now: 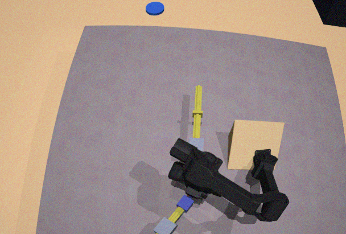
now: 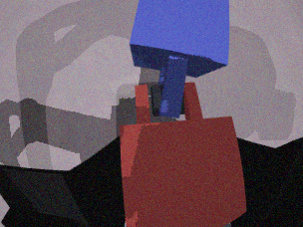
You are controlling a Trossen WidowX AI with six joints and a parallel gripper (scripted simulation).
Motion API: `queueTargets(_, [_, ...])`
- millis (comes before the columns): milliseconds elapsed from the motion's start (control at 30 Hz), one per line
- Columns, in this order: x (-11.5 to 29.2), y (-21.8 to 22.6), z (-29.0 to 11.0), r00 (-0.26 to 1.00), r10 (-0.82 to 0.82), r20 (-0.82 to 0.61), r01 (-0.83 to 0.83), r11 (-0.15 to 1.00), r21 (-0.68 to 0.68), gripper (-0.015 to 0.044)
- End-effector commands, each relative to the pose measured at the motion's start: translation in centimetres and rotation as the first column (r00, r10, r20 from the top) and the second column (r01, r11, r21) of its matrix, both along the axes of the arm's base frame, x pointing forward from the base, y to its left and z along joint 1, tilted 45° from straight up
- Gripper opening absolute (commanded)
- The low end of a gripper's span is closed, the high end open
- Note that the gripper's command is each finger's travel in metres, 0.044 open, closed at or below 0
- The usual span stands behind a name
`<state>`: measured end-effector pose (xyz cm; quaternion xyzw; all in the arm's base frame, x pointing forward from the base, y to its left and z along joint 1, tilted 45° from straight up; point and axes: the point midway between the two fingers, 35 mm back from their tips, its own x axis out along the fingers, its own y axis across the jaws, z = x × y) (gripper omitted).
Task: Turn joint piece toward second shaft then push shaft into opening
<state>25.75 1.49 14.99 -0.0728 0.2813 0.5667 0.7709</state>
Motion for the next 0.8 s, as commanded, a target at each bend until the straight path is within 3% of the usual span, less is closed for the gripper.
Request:
queueTargets(0, [0.0,0.0,0.0,1.000,0.000,0.000,0.000,1.000,0.000,0.0278])
queueTargets(200, [0.0,0.0,0.0,1.000,0.000,0.000,0.000,1.000,0.000,0.0436])
queueTargets(533, [0.0,0.0,0.0,1.000,0.001,-0.002,-0.001,1.000,-0.005,0.0440])
queueTargets(767, [-0.3,-1.6,1.6,0.996,0.037,-0.080,-0.051,0.981,-0.188,0.0440])
